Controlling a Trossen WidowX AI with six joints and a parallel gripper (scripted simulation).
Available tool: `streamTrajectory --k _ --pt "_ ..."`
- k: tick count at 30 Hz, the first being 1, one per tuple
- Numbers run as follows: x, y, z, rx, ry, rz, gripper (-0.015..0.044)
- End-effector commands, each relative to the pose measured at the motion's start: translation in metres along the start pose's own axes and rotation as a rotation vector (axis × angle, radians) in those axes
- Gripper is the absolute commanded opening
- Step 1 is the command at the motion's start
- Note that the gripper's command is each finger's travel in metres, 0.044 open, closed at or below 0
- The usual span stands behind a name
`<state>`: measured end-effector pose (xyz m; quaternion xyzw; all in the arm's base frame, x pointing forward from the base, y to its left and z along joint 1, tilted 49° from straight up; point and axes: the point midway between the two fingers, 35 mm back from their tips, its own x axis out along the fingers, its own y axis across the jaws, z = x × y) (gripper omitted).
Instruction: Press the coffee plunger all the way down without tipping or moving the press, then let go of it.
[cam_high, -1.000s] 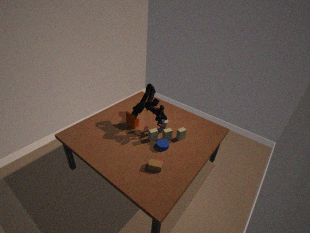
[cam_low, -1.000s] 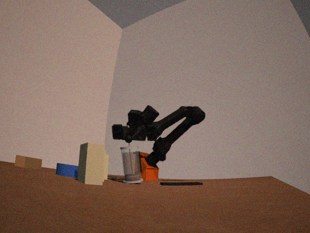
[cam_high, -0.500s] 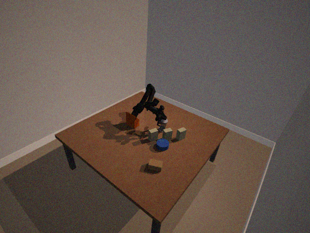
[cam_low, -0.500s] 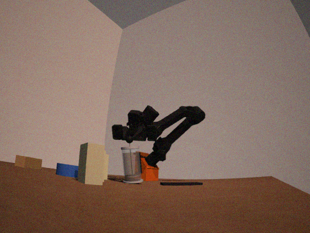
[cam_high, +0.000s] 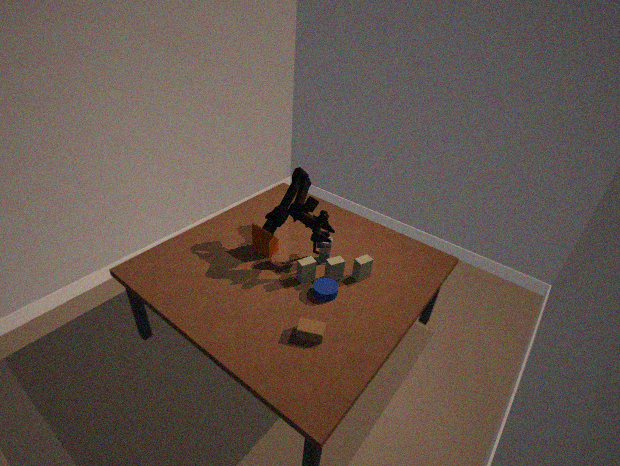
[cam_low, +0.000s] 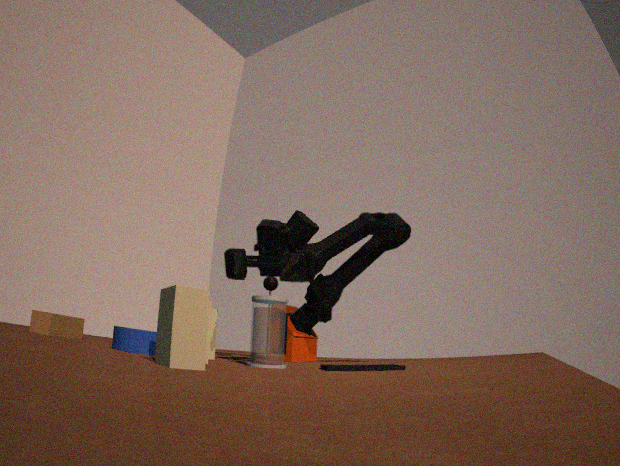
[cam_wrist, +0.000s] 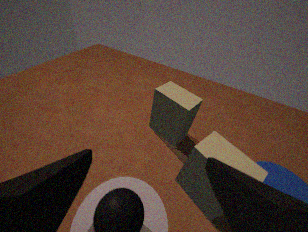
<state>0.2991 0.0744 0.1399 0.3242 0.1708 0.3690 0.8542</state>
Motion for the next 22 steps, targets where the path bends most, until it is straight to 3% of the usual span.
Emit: streamTrajectory --k 1,11,22 --pt "-0.001 0.002 0.011 -0.036 -0.027 -0.007 0.0440" --pt "-0.061 0.014 0.053 0.015 0.017 -0.003 0.0440" --pt "-0.061 0.016 0.054 0.015 0.016 -0.001 0.0440"
